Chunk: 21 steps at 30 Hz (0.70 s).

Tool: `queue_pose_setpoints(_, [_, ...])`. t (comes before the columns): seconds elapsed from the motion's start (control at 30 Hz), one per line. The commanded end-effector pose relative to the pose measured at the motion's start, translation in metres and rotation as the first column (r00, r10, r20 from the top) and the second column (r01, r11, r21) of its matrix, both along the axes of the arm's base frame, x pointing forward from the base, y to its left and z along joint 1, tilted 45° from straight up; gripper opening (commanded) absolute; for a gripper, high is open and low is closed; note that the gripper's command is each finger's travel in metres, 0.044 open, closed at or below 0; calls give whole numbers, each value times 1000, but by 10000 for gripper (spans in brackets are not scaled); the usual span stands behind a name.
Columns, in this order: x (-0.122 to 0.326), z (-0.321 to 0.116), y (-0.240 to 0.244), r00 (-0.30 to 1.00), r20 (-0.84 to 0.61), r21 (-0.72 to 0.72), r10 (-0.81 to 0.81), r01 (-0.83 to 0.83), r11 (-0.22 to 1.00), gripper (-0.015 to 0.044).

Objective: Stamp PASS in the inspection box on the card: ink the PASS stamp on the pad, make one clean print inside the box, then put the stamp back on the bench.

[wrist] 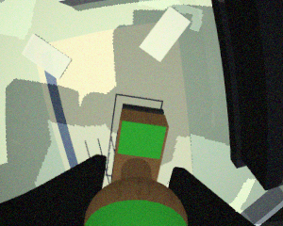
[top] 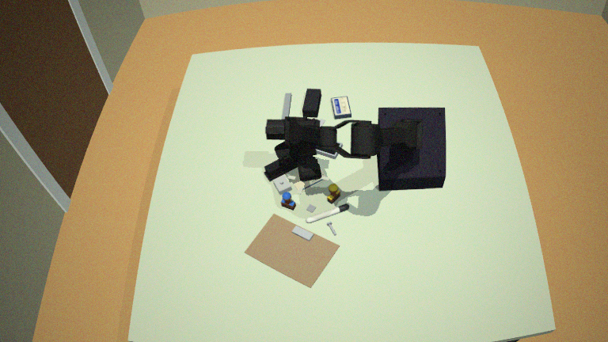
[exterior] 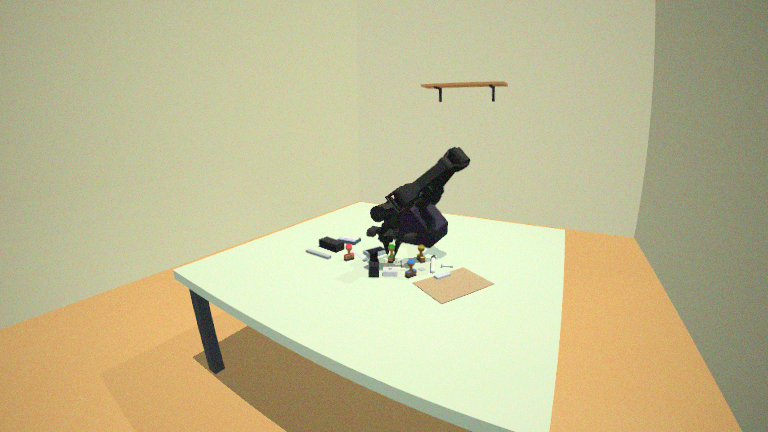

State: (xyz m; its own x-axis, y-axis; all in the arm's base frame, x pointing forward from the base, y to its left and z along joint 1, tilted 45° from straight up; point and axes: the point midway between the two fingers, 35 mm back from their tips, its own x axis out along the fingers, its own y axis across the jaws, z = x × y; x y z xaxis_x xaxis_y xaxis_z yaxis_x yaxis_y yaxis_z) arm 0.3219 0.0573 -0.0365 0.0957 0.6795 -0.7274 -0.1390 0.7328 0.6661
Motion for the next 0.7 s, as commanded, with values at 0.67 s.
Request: queue_pose_setpoints(0.67, [-1,-6,7,1000,-5,6,-1,1,1000,0])
